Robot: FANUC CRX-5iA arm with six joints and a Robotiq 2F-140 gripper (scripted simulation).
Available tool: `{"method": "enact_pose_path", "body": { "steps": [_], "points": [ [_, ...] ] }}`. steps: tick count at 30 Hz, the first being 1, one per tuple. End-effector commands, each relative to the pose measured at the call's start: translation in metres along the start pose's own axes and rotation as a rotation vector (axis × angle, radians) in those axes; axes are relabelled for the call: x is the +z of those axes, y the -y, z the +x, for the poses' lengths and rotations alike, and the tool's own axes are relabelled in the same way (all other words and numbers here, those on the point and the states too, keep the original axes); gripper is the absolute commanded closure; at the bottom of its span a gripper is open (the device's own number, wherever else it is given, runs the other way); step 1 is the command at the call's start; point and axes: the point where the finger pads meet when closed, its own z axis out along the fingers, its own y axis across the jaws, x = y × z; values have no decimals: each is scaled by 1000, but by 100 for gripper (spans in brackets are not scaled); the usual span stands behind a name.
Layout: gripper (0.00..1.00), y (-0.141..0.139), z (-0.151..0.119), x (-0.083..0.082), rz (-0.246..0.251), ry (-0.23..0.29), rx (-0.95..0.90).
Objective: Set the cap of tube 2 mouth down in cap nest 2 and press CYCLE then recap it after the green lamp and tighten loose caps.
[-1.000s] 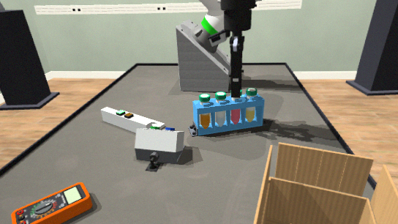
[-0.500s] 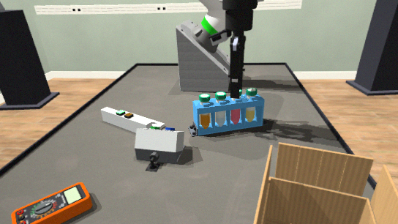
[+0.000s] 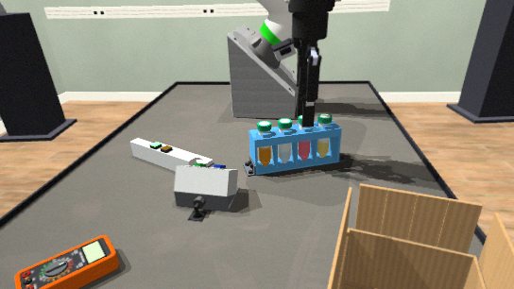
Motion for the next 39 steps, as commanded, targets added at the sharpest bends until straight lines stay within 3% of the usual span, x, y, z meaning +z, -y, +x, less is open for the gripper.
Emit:
{"method": "enact_pose_path", "body": {
  "steps": [1, 5, 15, 23, 24, 39],
  "points": [
    [59, 0, 0, -1, 6, 9, -190],
    [59, 0, 0, -1, 6, 8, -270],
    [59, 0, 0, -1, 8, 7, -670],
    [59, 0, 0, -1, 8, 7, -677],
    [70, 0, 0, -1, 8, 7, -677],
    [70, 0, 0, -1, 7, 7, -627]
  ]
}}
